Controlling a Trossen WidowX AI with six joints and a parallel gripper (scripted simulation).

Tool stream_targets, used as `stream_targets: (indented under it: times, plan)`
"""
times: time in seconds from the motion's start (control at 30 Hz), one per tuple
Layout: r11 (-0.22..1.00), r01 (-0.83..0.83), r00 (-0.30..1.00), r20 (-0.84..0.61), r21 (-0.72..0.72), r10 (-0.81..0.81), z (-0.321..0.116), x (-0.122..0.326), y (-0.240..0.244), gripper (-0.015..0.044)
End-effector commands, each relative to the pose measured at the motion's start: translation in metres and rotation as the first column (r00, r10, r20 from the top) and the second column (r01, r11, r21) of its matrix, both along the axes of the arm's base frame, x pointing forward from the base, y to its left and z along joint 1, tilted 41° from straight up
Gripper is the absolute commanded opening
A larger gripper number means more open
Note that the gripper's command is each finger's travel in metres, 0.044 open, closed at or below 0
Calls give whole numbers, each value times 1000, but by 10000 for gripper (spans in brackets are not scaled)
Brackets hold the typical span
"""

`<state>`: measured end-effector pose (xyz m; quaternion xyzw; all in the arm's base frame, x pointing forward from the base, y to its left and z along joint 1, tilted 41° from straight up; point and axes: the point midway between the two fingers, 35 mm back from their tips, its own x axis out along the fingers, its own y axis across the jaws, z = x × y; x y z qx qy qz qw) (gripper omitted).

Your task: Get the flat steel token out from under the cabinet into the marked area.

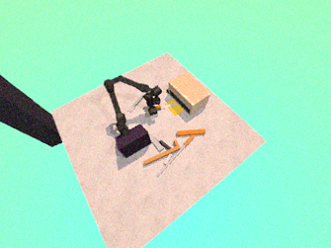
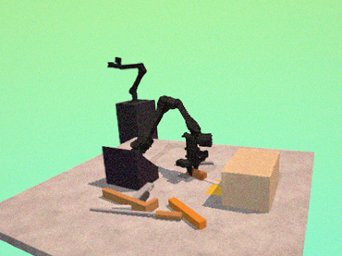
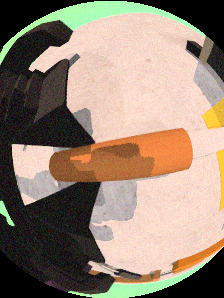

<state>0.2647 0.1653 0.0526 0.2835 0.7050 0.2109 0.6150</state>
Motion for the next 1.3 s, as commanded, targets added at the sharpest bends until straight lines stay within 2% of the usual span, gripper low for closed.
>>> stream_targets:
  times: [0.0,1.27]
  plan:
    - [1000,-1,1000,0,-3,1,1,-7,1,0]
    - [1000,-1,1000,-3,-3,1,9,-52,5,0]
